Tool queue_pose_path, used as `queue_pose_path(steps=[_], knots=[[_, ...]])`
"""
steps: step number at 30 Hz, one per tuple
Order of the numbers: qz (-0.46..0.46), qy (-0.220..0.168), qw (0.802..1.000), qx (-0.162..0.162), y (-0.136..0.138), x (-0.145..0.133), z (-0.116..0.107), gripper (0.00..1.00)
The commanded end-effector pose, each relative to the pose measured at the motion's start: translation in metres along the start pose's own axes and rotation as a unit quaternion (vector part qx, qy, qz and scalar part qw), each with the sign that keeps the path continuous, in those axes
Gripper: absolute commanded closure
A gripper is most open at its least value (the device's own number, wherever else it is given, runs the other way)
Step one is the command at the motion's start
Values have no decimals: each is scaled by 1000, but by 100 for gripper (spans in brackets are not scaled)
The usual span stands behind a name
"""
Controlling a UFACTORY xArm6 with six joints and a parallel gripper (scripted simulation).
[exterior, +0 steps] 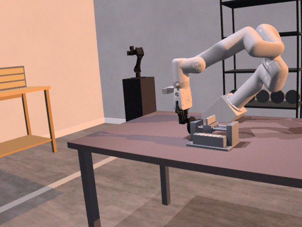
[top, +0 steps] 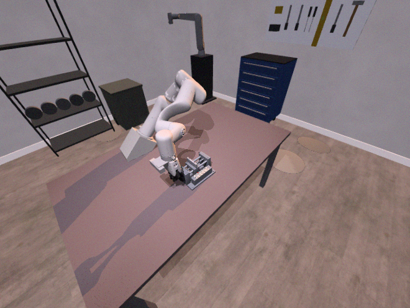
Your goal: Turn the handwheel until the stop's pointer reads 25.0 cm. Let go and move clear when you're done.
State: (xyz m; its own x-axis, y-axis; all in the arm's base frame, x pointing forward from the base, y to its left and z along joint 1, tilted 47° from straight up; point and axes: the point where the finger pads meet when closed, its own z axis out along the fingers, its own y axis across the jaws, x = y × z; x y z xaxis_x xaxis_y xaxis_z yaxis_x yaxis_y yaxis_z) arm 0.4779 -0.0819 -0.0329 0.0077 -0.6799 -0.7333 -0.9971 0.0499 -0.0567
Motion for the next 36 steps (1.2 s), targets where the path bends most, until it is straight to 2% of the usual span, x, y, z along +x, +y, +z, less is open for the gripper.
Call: queue_pose_path(steps=[1, 17, 26, 36], knots=[[0, 1, 1000, 1, 6, 0, -2, 94], [0, 1, 1000, 1, 27, 0, 4, 94], [0, 1, 1000, 1, 37, 0, 25, 94], [0, 1, 1000, 1, 30, 0, 46, 94]])
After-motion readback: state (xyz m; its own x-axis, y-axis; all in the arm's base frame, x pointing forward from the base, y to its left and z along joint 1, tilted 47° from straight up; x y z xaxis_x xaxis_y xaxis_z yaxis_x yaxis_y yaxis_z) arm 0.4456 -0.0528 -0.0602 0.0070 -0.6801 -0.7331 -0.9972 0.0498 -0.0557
